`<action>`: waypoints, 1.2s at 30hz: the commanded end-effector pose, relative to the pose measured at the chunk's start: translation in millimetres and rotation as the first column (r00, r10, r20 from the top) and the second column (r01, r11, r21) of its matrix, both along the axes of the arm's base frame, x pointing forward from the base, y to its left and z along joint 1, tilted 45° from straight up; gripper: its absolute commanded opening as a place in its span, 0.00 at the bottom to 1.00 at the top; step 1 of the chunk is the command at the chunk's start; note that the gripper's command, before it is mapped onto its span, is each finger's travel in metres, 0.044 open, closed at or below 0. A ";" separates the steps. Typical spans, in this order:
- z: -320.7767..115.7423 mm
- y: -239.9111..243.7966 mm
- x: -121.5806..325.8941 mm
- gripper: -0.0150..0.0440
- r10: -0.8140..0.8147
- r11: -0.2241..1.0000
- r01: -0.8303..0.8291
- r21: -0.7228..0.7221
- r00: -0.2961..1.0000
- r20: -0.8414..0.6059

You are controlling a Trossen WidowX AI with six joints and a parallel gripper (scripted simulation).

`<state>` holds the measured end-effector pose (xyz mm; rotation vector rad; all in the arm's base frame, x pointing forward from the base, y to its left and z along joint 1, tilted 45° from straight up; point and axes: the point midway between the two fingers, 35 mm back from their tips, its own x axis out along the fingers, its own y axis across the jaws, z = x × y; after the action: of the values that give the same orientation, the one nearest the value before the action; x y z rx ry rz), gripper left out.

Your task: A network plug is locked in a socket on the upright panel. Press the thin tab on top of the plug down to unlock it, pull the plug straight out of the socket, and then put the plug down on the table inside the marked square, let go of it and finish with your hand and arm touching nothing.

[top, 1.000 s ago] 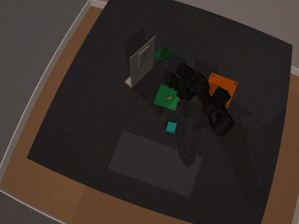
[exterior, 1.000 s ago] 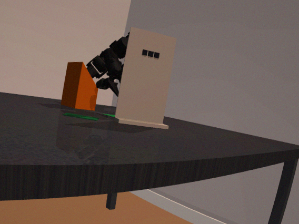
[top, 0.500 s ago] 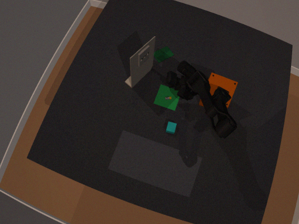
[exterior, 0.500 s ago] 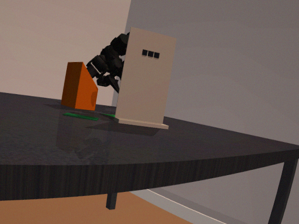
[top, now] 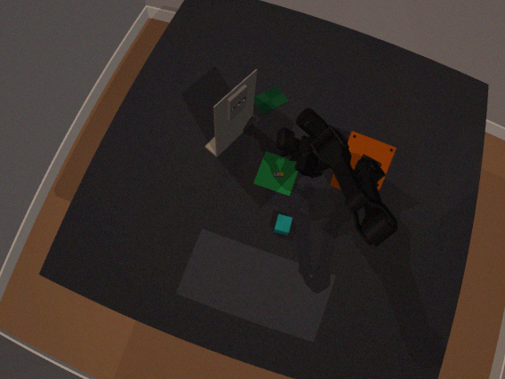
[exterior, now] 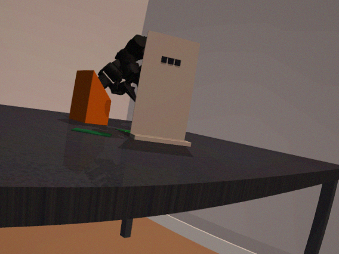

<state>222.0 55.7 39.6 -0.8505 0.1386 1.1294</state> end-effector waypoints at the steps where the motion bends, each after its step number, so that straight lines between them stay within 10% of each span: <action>1: 5.8 -2.4 0.5 0.52 -0.001 1.000 0.000 0.002 1.000 0.014; 36: 61.0 -61.1 9.5 0.52 -0.001 1.000 0.001 -0.008 1.000 0.004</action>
<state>230.9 1.1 92.7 -0.8621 0.1477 1.1297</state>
